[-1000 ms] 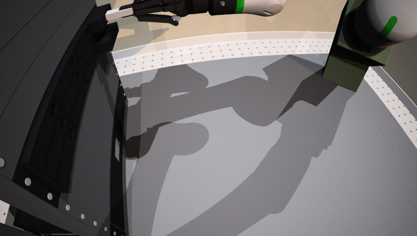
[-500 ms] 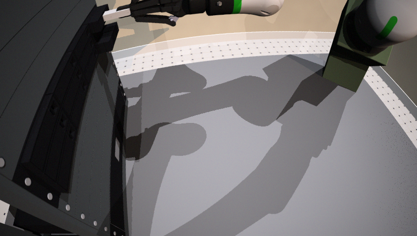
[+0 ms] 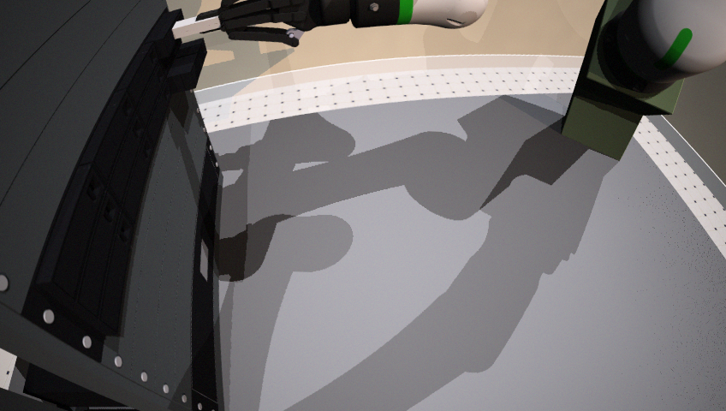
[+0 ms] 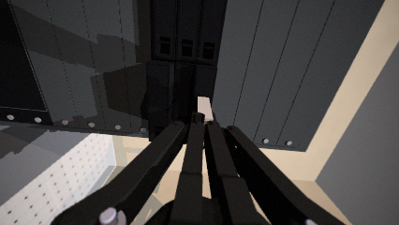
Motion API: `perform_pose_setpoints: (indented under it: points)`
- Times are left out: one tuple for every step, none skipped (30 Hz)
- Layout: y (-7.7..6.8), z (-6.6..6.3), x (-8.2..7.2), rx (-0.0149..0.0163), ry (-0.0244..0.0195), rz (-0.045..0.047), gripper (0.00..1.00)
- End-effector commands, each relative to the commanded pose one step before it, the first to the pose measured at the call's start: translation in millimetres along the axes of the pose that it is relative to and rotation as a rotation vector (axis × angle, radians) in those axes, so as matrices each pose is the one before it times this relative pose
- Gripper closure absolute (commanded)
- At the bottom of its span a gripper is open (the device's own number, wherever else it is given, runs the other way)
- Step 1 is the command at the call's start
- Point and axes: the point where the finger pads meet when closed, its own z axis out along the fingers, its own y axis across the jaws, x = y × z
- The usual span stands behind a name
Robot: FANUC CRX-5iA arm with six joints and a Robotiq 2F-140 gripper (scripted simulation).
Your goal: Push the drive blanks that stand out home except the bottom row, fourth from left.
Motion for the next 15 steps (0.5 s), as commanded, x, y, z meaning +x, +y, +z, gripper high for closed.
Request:
perform_pose_setpoints:
  points:
    - [0.26,0.35,-0.25,-0.00036,-0.00036,-0.00050,1.00]
    - [0.00,0.00,0.00,0.00000,0.00000,0.00000,1.00]
    - [0.00,0.03,0.00,0.00000,0.00000,0.00000,1.00]
    - [0.00,0.19,0.00,0.00000,0.00000,0.00000,1.00]
    - [0.00,0.40,0.00,0.00000,0.00000,0.00000,1.00]
    - [0.00,0.56,0.00,0.00000,0.00000,0.00000,1.00]
    - [0.00,0.62,0.00,0.00000,0.00000,0.00000,1.00]
    - [0.00,0.56,0.00,-0.00001,0.00000,0.00001,1.00]
    - [0.00,0.40,0.00,0.00000,0.00000,0.00001,1.00]
    - [0.00,0.00,0.00,0.00000,0.00000,0.00000,1.00]
    - [0.00,0.00,0.00,0.00000,0.00000,0.00000,1.00]
    - [0.00,0.19,0.00,0.00000,0.00000,0.00000,1.00]
    - [0.00,0.03,0.00,0.00000,0.00000,0.00000,1.00]
    - [0.00,0.00,0.00,0.00000,0.00000,0.00000,1.00]
    - [0.00,0.00,0.00,0.00000,0.00000,0.00000,1.00]
